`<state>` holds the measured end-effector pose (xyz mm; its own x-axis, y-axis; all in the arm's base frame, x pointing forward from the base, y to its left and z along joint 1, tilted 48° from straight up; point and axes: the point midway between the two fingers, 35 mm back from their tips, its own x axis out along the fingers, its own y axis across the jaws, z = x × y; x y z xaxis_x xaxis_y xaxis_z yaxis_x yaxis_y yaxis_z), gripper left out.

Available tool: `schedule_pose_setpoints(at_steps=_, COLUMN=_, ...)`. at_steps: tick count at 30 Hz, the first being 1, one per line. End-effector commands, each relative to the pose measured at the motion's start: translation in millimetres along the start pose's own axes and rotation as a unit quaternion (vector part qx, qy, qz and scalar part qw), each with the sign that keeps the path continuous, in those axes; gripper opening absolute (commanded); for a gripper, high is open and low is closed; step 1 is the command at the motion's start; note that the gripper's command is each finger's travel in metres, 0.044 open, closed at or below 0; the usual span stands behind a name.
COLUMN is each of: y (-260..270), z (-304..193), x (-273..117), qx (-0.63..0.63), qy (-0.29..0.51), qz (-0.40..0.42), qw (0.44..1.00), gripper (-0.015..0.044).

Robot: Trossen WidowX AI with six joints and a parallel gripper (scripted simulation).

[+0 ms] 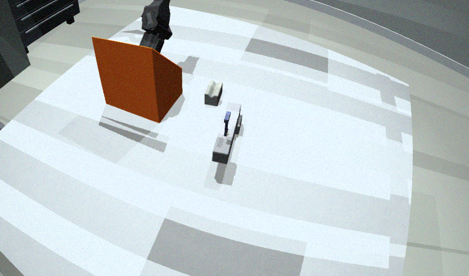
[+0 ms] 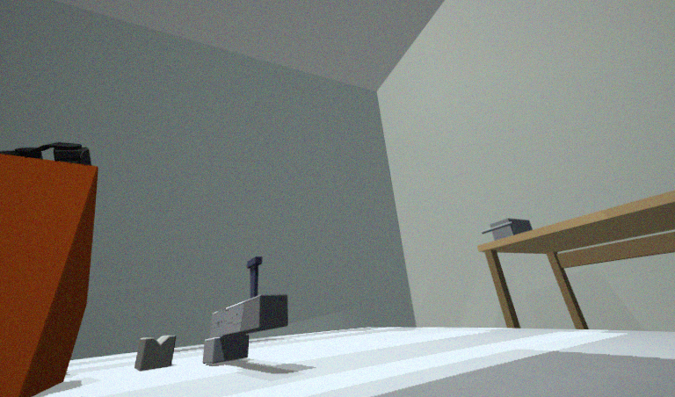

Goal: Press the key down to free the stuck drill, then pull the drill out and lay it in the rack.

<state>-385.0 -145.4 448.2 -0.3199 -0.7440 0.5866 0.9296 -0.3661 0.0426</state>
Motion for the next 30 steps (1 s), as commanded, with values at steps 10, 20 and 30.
schedule_pose_setpoints(at_steps=10, y=5, z=-6, x=5, qx=0.002, qy=0.004, qz=0.007, qw=1.000, gripper=0.0137)
schedule_pose_setpoints(at_steps=20, y=63, z=-110, x=61, qx=0.084, qy=0.087, qz=0.061, qw=0.991, gripper=0.0000)
schedule_pose_setpoints(at_steps=30, y=172, z=-221, x=90, qx=0.161, qy=0.203, qz=0.138, qw=0.956, gripper=0.0000)
